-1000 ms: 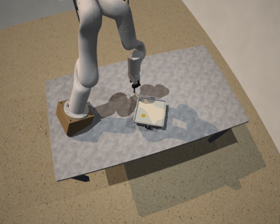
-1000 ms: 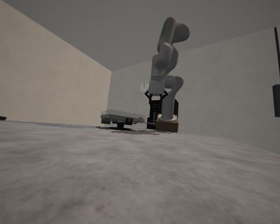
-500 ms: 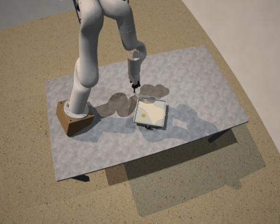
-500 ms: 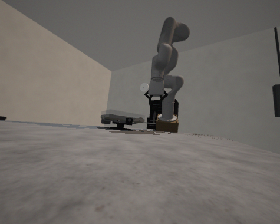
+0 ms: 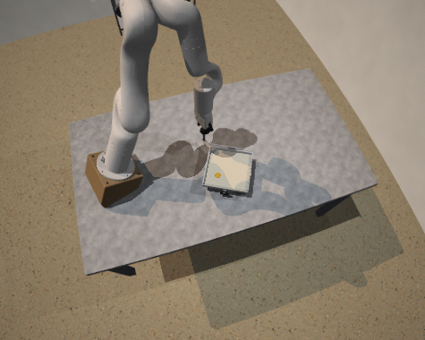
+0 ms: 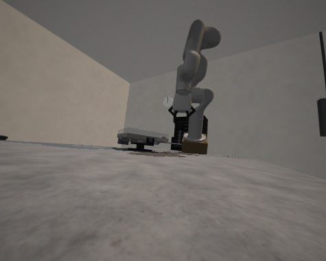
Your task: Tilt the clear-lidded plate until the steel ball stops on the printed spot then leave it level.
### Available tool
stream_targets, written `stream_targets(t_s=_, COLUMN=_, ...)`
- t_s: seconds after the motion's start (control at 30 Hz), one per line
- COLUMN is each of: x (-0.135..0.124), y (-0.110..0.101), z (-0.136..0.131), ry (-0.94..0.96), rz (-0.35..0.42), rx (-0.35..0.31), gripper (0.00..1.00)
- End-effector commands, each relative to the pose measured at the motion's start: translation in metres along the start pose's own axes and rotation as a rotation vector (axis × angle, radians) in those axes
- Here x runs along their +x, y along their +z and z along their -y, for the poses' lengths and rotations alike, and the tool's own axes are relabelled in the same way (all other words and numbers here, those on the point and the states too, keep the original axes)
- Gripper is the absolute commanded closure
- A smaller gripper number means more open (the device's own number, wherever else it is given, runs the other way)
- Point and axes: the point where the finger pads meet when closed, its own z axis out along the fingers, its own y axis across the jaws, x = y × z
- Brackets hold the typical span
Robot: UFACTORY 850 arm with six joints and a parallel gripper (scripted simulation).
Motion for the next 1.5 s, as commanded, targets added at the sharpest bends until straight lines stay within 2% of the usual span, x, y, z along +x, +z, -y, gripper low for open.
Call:
stream_targets(t_s=0.0, x=0.001, y=0.0, z=0.0, ry=0.0, rz=-0.001, rx=0.0, gripper=0.39)
stream_targets(t_s=0.87, x=0.001, y=0.004, z=0.0, ry=0.0, rz=-0.001, rx=0.0, gripper=0.39)
stream_targets(t_s=1.47, x=0.001, y=0.019, z=0.0, ry=0.0, rz=-0.001, rx=0.0, gripper=0.39)
